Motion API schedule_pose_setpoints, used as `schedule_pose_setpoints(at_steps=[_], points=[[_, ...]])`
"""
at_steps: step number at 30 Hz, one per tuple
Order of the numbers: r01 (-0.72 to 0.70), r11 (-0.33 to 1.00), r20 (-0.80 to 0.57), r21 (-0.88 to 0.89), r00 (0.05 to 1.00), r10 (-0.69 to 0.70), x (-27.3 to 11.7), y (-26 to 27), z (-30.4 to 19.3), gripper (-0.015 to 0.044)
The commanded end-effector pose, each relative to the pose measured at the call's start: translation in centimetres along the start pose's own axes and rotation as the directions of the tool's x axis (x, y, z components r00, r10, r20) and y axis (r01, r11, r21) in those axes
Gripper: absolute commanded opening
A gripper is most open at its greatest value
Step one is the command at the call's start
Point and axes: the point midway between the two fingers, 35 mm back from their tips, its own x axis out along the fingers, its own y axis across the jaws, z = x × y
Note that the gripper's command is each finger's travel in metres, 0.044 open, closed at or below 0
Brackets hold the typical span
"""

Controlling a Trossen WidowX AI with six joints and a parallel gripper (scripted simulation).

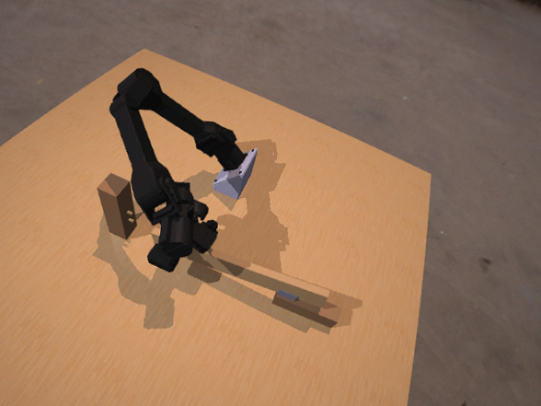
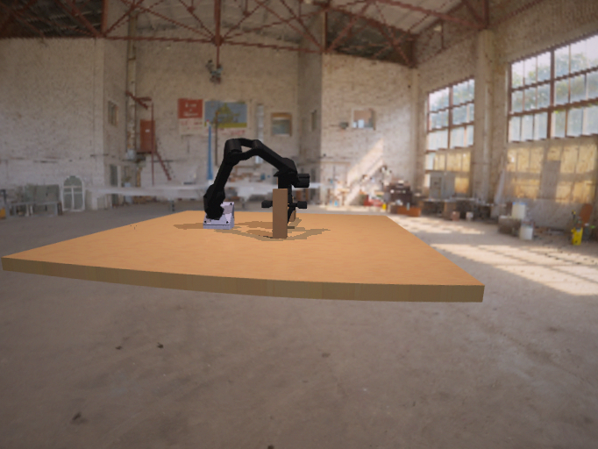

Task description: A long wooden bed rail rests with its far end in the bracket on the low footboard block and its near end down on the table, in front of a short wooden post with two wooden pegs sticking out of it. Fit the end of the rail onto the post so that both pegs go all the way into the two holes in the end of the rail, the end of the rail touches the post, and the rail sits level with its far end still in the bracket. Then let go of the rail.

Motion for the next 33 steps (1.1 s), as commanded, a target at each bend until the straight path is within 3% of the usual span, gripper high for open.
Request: schedule_pose_setpoints(at_steps=[1, 33], points=[[0.001, 1.0, 0.004, 0.001, 1.0, -0.001, -0.3, -0.1, 0.1, 0.0], [0.001, 1.0, 0.004, 0.0, 1.0, -0.001, -1.9, -0.2, 0.1, 0.0]])
